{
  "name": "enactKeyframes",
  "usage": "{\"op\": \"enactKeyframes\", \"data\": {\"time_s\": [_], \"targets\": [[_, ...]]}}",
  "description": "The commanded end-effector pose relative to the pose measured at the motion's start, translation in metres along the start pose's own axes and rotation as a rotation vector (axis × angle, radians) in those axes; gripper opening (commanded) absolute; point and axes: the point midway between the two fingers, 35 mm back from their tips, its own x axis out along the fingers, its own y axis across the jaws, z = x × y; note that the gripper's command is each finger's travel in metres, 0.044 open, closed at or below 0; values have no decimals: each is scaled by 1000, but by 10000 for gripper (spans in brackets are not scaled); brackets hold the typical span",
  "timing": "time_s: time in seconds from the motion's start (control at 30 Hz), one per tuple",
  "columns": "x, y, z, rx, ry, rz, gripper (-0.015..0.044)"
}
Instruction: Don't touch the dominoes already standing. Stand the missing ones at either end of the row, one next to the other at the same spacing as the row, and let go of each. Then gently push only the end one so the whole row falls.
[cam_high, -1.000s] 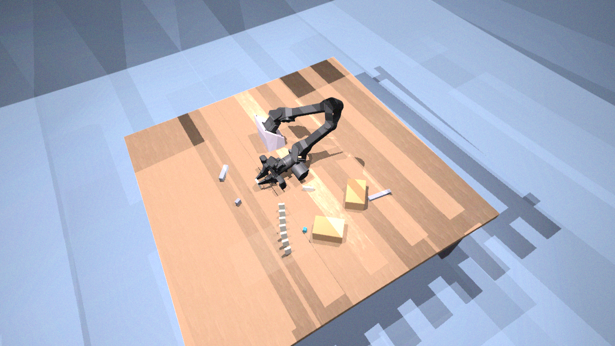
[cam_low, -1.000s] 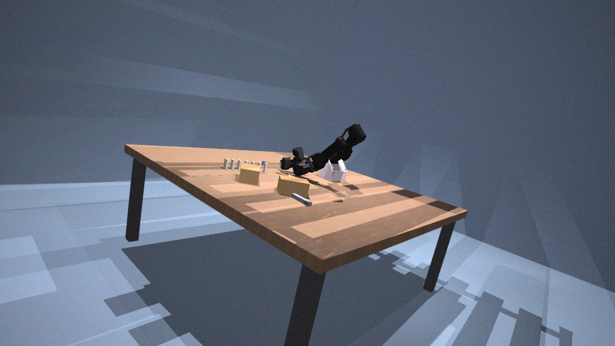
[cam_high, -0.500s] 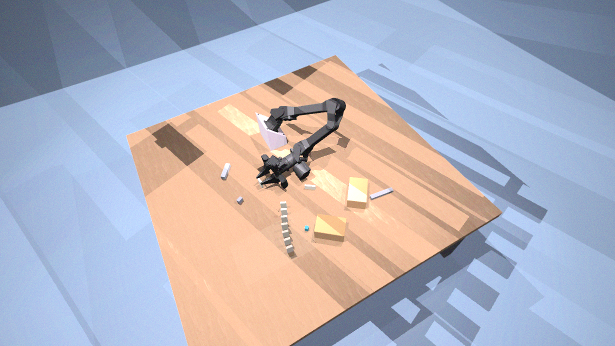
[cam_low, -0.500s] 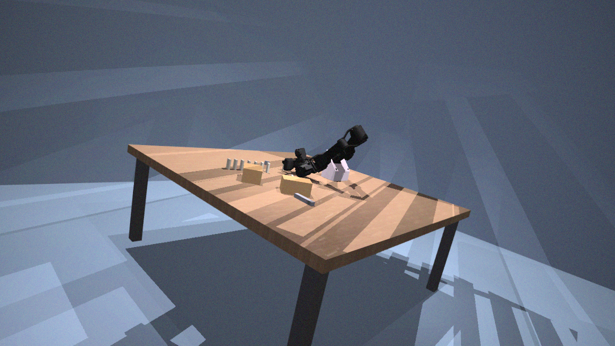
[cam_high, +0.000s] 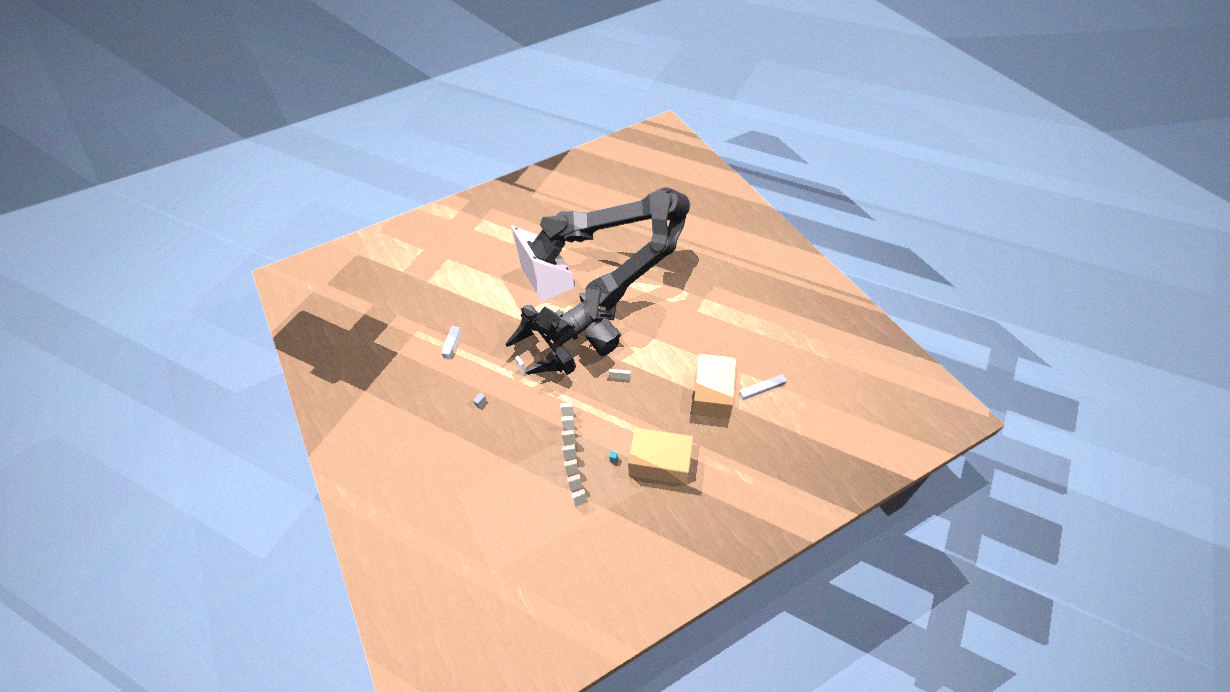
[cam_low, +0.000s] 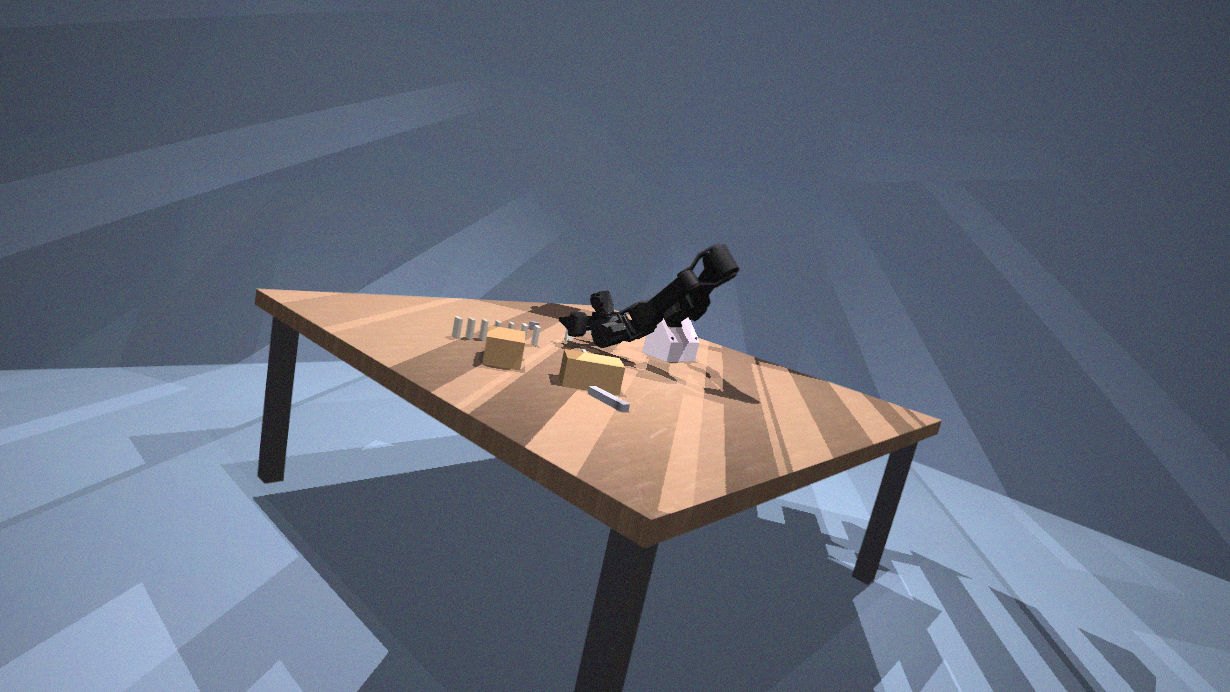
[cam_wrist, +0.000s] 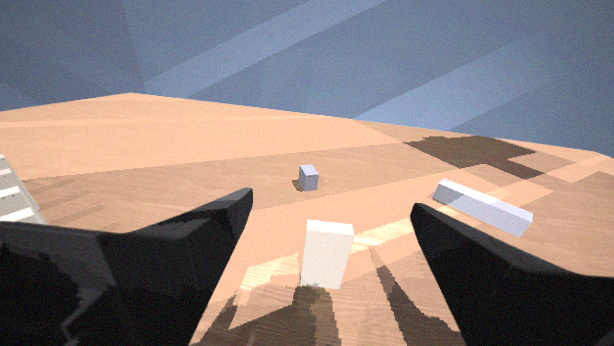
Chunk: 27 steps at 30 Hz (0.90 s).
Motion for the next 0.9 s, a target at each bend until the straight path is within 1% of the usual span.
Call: {"op": "enactKeyframes", "data": {"time_s": [0.0,0.17,0.23,0.3,0.43,0.57,0.73,0.87], "targets": [[-3,0,30,13,-1,1,440],[-3,-1,36,9,2,-2,440],[2,-1,34,-22,39,-32,440],[10,-1,31,-78,116,-85,440],[27,-2,25,-213,383,-199,440],[35,-3,30,-261,706,-238,440],[31,-4,48,-187,1130,-164,440],[23,-1,75,-25,1415,-12,440]]}}
